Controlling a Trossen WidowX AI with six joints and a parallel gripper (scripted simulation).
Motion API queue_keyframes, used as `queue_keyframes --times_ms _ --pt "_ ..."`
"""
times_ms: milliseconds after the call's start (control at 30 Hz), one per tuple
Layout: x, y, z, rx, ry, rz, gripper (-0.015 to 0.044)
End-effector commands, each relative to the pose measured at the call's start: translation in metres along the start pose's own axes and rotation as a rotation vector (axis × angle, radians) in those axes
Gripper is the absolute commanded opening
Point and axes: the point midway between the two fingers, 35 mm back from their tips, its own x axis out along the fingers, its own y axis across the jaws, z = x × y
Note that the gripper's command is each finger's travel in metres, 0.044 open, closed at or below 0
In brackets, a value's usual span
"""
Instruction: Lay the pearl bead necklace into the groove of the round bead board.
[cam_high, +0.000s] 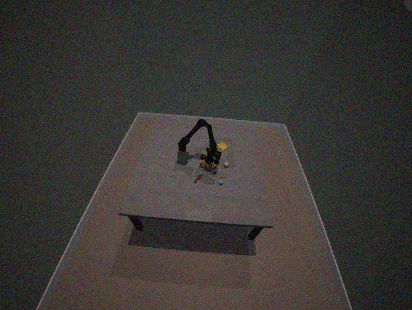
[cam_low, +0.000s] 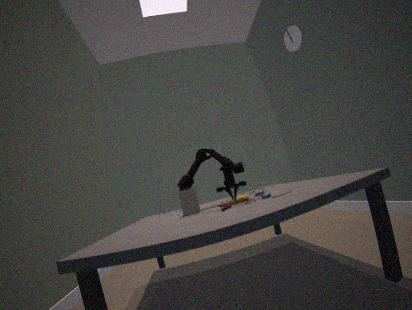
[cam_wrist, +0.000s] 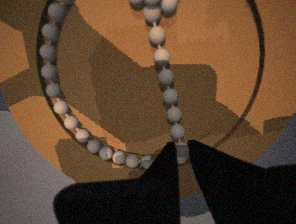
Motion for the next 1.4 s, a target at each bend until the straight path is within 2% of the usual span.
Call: queue_keyframes --times_ms 0,700,1233,1267,1367 --pt "-0.003 -0.001 0.0 -0.006 0.001 -0.003 0.0" --pt "0.005 -0.011 -0.008 -0.006 0.001 -0.004 0.0" --pt "-0.003 -0.011 -0.008 -0.008 0.001 -0.004 0.042" --pt "0.0 -0.011 -0.007 -0.009 0.001 -0.005 0.044" --pt "-0.003 -0.011 -0.007 -0.006 0.001 -0.004 0.044"
